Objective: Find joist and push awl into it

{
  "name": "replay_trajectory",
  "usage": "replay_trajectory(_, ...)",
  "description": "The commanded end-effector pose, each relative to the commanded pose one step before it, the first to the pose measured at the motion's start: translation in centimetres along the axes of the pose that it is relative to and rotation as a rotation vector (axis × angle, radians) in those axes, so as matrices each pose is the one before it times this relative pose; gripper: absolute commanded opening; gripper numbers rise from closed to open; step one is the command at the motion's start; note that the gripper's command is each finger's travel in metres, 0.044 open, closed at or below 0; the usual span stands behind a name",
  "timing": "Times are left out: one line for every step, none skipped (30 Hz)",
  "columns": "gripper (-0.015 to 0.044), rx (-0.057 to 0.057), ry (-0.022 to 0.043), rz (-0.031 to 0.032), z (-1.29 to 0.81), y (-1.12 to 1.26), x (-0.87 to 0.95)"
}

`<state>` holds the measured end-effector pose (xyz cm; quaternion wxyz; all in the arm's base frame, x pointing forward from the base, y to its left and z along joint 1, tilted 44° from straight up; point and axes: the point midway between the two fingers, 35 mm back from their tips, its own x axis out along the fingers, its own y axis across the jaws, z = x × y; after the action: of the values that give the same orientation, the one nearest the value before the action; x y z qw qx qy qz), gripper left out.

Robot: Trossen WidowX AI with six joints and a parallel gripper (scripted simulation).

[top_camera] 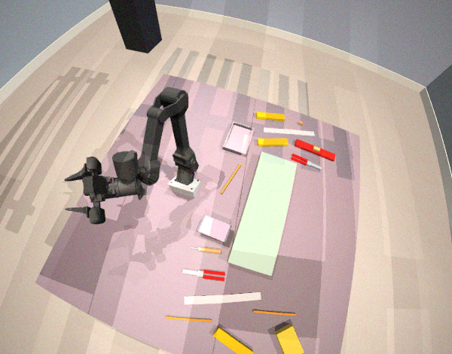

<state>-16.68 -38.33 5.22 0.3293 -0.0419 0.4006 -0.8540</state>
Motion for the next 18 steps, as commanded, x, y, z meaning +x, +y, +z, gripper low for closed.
replay_trajectory(0.0426, -0.0019, -0.00253, 0.01075, 0.079, 0.264, -0.107)
replay_trajectory(0.044, -0.0058, -0.00727, 0.03228, 0.229, 0.794, -0.327)
replay_trajectory(0.044, -0.0009, -0.00803, 0.04928, 0.302, 1.238, -0.422)
replay_trajectory(0.044, 0.0176, -0.0011, 0.04614, 0.193, 1.214, -0.201)
replay_trajectory(0.044, 0.024, 0.00323, 0.04108, 0.101, 1.106, -0.09)
replay_trajectory(0.044, 0.0243, 0.00558, 0.04061, 0.049, 1.101, -0.081)
replay_trajectory(0.044, 0.0245, 0.00787, 0.0402, -0.002, 1.098, -0.076)
replay_trajectory(0.044, 0.0246, 0.01013, 0.03967, -0.053, 1.092, -0.071)
replay_trajectory(0.044, 0.0247, 0.01238, 0.039, -0.104, 1.084, -0.067)
replay_trajectory(0.044, 0.0249, 0.0146, 0.03819, -0.154, 1.073, -0.062)
replay_trajectory(0.044, 0.0309, 0.02103, 0.04586, -0.256, 1.307, -0.077)
replay_trajectory(0.044, 0.0403, 0.03189, 0.05664, -0.434, 1.649, -0.102)
replay_trajectory(0.044, 0.041, 0.03731, 0.05369, -0.561, 1.608, -0.093)
replay_trajectory(0.044, 0.0415, 0.04221, 0.04981, -0.682, 1.545, -0.084)
replay_trajectory(0.044, 0.0421, 0.04676, 0.04544, -0.797, 1.472, -0.075)
replay_trajectory(0.044, 0.0427, 0.0509, 0.04062, -0.907, 1.389, -0.068)
replay_trajectory(0.044, 0.0434, 0.05457, 0.03539, -1.01, 1.297, -0.06)
replay_trajectory(0.044, 0.0442, 0.05774, 0.0298, -1.106, 1.196, -0.054)
